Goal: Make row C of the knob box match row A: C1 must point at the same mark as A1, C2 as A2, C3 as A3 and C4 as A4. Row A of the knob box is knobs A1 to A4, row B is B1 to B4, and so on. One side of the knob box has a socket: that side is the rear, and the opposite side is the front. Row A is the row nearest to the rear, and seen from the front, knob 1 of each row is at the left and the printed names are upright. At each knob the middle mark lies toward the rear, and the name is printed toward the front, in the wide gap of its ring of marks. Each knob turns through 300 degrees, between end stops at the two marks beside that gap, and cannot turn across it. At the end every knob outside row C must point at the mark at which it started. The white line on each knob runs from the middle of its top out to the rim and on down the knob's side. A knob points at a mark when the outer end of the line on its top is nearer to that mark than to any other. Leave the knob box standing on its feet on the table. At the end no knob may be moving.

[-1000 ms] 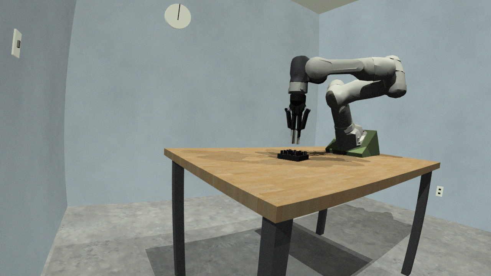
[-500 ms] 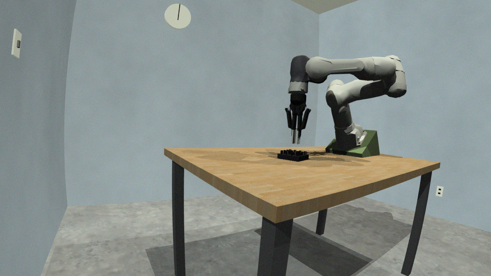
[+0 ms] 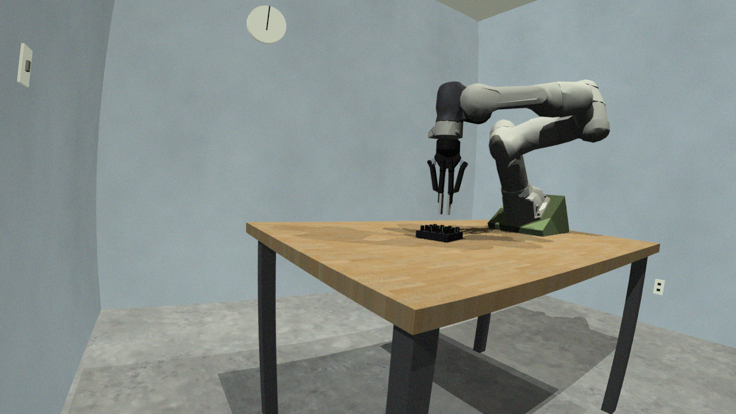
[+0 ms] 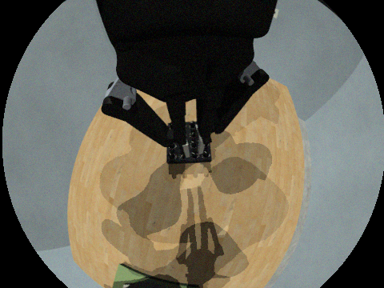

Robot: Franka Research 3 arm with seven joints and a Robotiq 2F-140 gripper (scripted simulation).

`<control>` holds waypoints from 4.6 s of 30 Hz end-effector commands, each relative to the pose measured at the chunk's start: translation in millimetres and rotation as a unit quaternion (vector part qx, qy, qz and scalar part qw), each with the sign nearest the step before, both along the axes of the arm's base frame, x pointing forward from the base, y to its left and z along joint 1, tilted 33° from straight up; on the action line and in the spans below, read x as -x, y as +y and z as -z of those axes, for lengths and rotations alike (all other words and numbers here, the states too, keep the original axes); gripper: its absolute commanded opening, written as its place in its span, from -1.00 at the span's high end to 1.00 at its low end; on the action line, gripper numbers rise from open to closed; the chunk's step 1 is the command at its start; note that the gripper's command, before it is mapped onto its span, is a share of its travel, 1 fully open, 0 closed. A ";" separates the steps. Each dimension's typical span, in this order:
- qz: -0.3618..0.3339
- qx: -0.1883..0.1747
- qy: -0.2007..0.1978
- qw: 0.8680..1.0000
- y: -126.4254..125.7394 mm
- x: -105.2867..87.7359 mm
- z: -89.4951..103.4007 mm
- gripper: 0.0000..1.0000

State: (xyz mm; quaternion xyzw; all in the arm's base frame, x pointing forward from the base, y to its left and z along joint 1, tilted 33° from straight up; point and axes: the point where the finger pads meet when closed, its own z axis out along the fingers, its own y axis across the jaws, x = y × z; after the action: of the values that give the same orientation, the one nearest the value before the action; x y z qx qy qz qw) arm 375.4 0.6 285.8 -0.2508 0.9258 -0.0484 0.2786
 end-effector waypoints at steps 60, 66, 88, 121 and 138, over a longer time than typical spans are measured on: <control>-0.432 0.279 -0.026 0.857 -2.8 6.2 -9.9 0.77; -0.467 0.301 -0.028 0.831 -2.9 6.7 -10.7 0.77; -0.586 0.378 -0.035 0.716 -3.3 7.9 -13.2 0.77; -0.595 0.383 -0.035 0.706 -3.3 8.0 -13.4 0.77; -0.595 0.383 -0.035 0.706 -3.2 6.9 -11.7 0.77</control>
State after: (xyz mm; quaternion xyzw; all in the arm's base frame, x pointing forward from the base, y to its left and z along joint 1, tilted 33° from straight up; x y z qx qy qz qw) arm 367.9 -1.8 299.4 -0.8318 0.4773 -0.2318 0.1629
